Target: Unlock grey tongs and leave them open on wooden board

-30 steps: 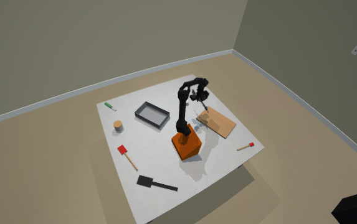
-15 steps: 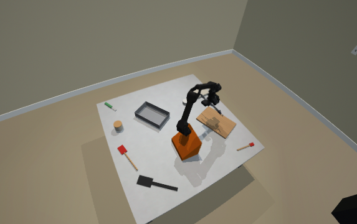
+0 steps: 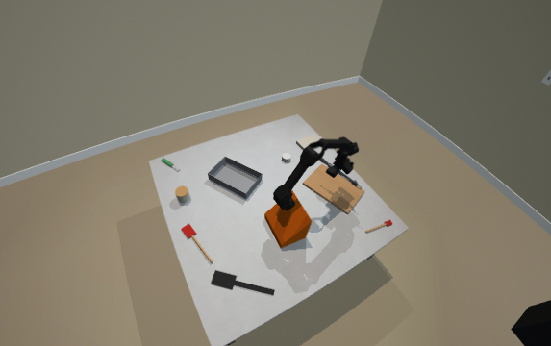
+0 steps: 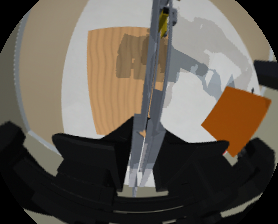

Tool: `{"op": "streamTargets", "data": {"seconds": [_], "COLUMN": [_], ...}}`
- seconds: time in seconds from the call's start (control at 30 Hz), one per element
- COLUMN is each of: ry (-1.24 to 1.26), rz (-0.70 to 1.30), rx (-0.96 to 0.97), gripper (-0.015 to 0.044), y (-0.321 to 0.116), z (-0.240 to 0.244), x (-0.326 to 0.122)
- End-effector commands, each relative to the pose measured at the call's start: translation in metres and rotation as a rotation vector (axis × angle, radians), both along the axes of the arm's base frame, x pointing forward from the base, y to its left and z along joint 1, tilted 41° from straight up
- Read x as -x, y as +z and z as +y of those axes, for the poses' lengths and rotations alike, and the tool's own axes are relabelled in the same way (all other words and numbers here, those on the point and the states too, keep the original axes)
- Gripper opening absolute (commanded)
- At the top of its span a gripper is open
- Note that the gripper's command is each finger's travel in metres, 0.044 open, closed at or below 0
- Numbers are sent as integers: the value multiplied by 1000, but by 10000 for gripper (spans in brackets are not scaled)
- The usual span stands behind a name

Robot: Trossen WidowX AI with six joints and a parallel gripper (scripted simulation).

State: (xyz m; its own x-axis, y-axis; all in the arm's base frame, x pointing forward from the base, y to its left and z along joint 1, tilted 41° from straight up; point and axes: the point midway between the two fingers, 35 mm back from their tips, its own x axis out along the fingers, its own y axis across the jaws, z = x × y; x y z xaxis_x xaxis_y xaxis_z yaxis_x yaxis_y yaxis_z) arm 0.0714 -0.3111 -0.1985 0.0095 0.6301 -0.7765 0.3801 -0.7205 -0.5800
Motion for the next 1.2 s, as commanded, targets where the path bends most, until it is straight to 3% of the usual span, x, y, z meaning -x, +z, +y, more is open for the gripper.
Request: {"op": "streamTargets", "data": {"seconds": [0.0, 0.33, 0.73, 1.17], "ry": [25, 64, 346, 650], "rz": [-14, 39, 409, 762], "rx": [3, 6, 109, 378], "gripper": [-150, -150, -150, -150], "y": [-3, -5, -10, 1], "z": [-3, 1, 14, 12], "x": [9, 8, 1, -17]}}
